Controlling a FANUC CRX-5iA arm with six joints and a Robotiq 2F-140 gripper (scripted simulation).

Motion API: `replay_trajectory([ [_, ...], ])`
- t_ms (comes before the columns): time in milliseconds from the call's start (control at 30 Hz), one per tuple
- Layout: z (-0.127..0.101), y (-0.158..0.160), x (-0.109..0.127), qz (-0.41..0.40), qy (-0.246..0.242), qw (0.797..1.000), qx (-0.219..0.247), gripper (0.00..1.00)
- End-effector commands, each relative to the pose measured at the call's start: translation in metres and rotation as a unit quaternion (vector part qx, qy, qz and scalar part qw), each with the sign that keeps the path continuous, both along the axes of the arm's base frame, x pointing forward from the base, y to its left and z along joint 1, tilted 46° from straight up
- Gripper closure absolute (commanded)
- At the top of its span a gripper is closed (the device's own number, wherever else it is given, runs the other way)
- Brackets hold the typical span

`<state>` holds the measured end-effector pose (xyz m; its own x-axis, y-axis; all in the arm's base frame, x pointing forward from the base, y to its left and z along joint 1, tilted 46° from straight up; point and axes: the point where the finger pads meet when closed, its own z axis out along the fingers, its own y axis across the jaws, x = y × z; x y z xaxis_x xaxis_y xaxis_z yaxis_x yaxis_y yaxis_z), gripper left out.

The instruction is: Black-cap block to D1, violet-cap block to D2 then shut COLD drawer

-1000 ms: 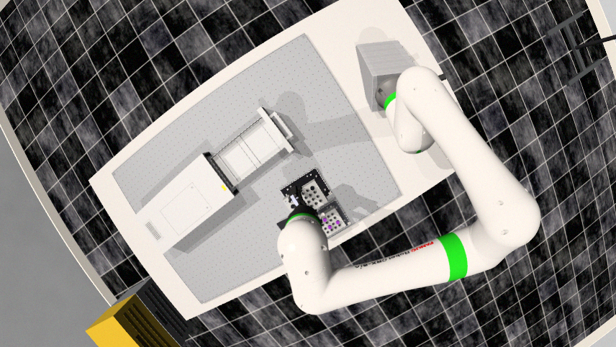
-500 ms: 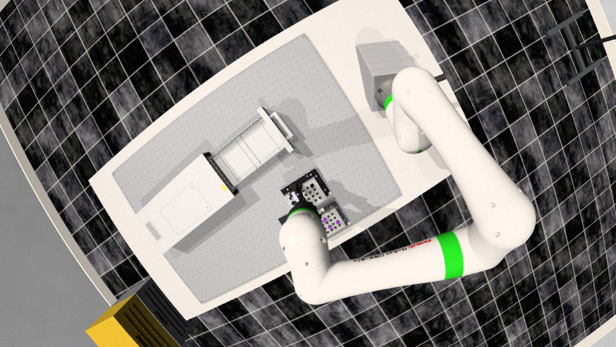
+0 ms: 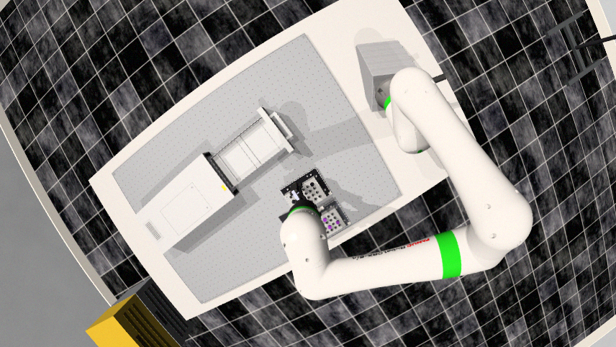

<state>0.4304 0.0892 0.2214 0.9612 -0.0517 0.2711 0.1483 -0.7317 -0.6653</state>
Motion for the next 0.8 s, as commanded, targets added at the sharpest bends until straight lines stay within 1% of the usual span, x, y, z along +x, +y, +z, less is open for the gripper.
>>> replay_trajectory([
  [0,-0.0012,0.0009,0.0008,0.000,-0.001,1.000,0.000,0.90],
  [767,-0.0075,0.0071,0.0029,0.000,-0.001,1.000,0.000,0.90],
])
